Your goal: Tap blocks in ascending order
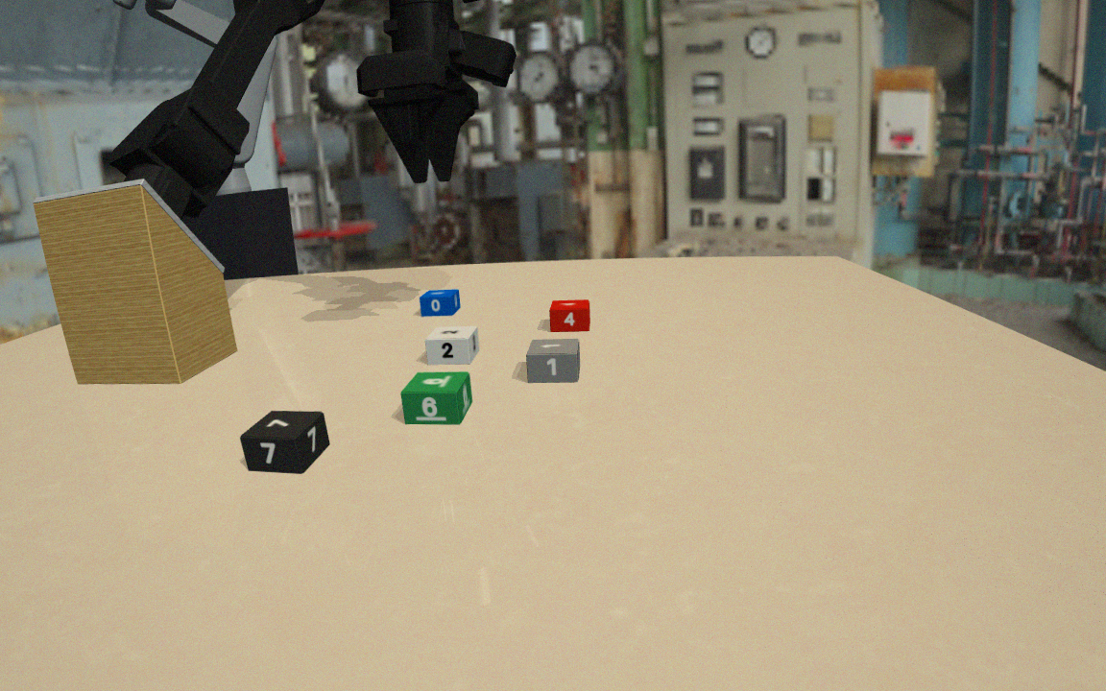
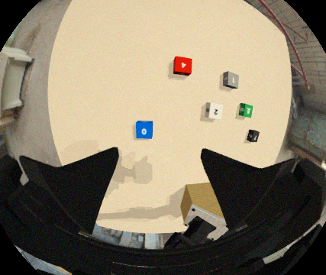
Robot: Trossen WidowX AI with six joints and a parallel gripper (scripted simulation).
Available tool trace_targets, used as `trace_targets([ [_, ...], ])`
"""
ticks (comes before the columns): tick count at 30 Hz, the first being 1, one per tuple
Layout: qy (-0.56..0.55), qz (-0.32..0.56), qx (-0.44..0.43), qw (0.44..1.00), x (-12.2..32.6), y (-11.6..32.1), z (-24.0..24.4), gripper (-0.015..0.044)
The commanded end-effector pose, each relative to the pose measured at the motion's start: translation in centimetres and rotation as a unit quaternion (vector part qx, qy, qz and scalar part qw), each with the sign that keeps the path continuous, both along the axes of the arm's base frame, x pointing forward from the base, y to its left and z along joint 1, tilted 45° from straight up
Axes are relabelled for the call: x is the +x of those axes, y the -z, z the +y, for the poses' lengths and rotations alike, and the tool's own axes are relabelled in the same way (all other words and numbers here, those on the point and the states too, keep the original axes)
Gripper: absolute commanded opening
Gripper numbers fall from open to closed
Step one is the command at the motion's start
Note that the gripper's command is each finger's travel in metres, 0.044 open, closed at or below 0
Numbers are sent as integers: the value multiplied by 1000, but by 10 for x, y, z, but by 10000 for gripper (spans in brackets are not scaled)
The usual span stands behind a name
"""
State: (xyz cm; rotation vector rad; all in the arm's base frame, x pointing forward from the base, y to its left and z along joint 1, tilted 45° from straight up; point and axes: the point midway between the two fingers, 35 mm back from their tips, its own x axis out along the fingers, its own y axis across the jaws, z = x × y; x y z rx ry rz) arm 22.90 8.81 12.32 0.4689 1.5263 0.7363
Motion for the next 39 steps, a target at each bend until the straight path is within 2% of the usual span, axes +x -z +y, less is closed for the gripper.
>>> trace_targets([
  [1, 4, 9, 5, 1000, -17, -10, 12, 400],
  [22, 4, 9, 5, 1000, -15, -10, 12, 400],
  [28, 4, 7, 4, 1000, 48, 0, 1, 400],
  [34, 4, 5, 4, 1000, 113, 31, -13, 400],
  [39, 4, 5, 4, 1000, 120, 35, -15, 400],
])
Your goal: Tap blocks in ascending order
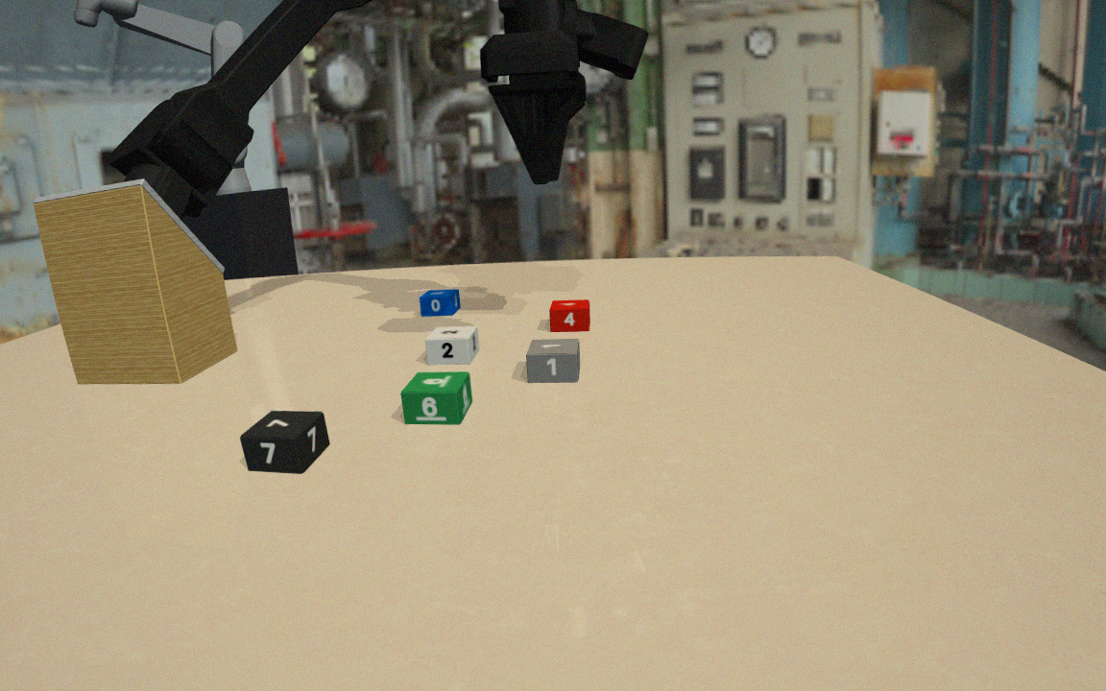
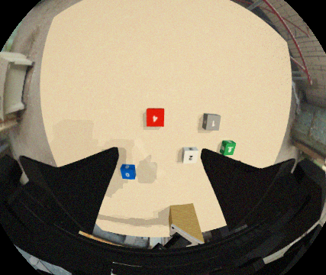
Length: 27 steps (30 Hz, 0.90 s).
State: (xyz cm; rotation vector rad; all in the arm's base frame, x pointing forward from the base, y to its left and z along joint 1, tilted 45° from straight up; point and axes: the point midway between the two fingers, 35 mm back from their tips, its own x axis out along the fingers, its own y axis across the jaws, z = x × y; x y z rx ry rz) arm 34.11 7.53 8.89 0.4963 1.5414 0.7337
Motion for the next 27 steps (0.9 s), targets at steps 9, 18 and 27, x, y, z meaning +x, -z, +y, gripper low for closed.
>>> trace_targets([
  [9, -2, -8, -2, 1000, 8, 1, -3, 400],
  [18, -2, -8, -2, 1000, 8, 1, -3, 400],
  [27, -2, -9, -5, 1000, 27, 70, -72, 400],
])
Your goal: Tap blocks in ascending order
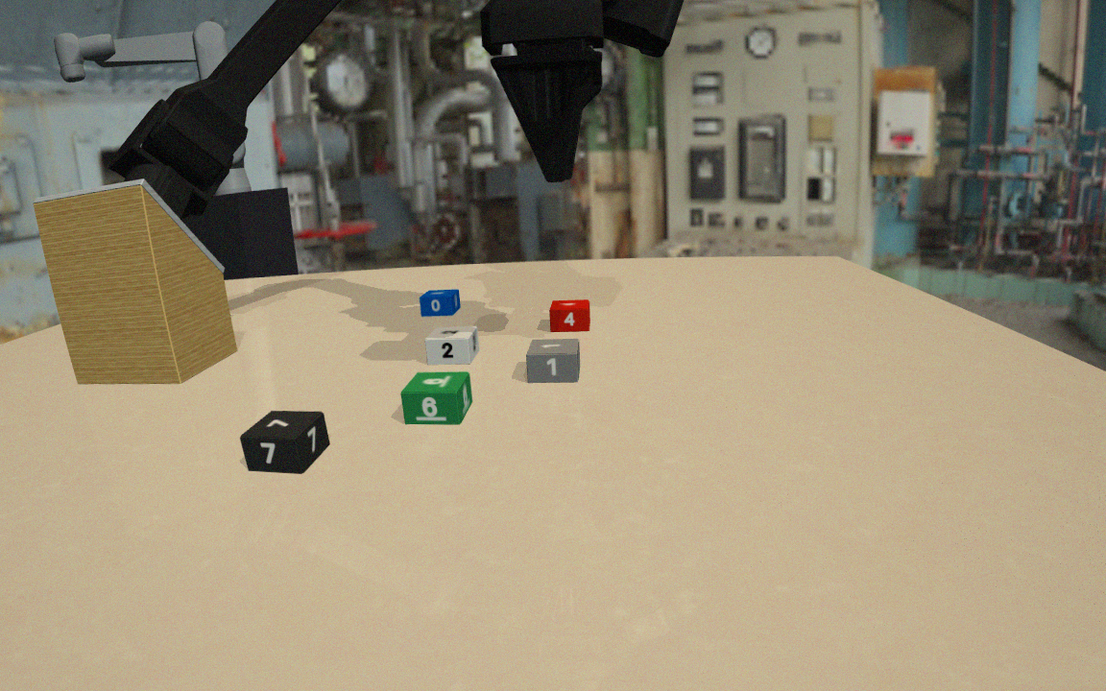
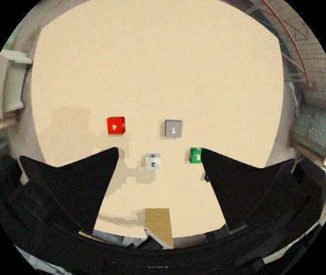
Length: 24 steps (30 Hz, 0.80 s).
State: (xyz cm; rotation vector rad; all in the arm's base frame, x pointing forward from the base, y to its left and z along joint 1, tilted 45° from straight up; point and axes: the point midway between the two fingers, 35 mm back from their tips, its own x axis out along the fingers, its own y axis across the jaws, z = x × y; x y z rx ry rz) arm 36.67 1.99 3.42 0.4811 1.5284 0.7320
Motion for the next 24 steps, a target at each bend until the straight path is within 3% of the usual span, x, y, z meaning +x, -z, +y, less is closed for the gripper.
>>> trace_targets([
  [1, 0, 0, -1, 1000, 1, 15, -17, 400],
  [24, 0, 1, -1, 1000, 0, 14, -16, 400],
])
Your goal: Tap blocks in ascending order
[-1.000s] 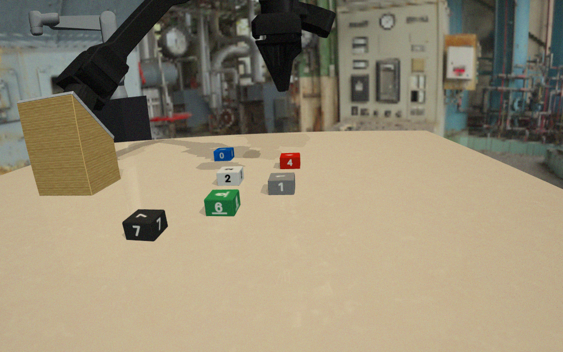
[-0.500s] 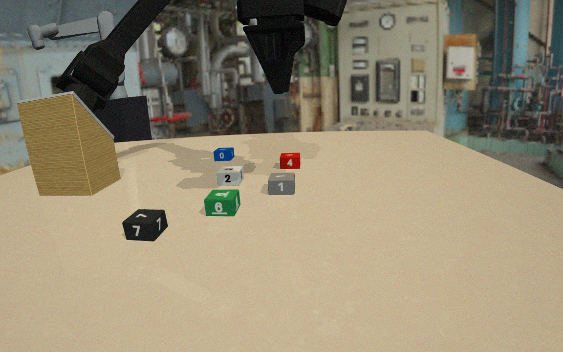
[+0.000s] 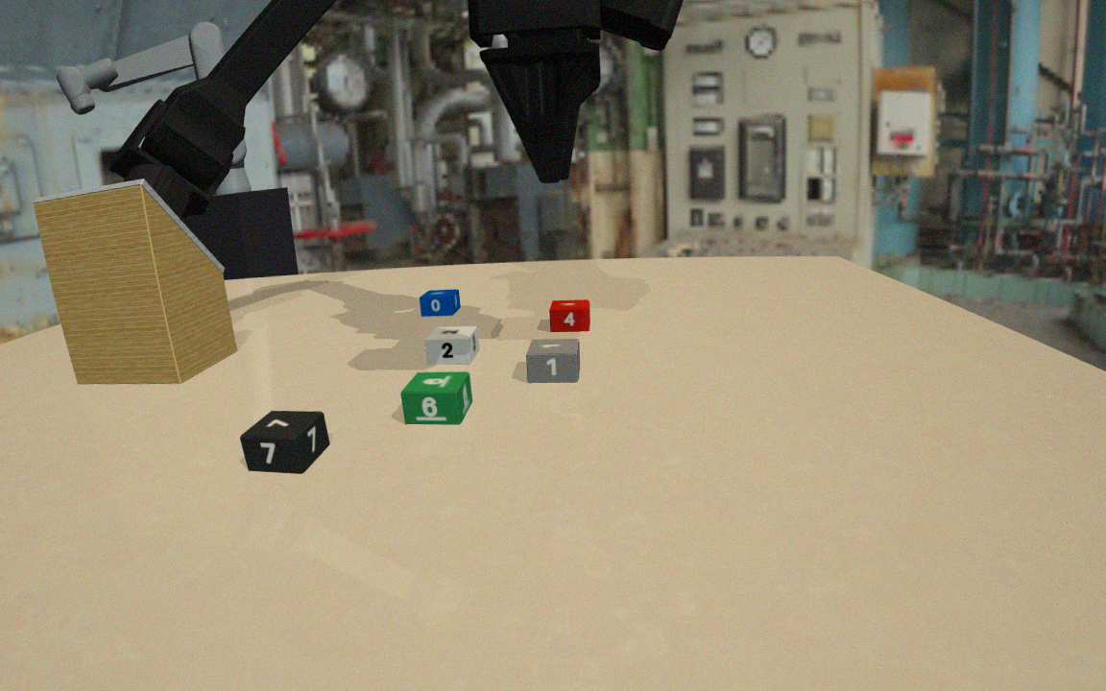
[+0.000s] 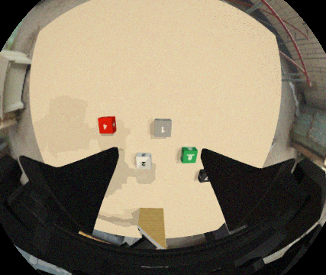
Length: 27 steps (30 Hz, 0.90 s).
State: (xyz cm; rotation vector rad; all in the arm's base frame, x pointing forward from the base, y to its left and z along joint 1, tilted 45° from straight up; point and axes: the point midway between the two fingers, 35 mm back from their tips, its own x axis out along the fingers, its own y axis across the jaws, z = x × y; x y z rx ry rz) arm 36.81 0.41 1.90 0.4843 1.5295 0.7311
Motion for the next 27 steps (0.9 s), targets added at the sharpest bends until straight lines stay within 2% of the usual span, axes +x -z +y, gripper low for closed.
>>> trace_targets([
  [1, 0, 3, -2, 1000, -4, -5, 3, 400],
  [8, 10, 27, -10, 1000, -55, -60, 47, 400],
  [14, 5, 15, -5, 1000, -111, -98, 78, 400],
  [18, 0, 6, 1, 1000, -150, -113, 94, 400],
  [23, -1, 4, 2, 1000, -156, -115, 96, 400],
  [27, -1, 3, -1, 1000, -156, -90, 119, 295],
])
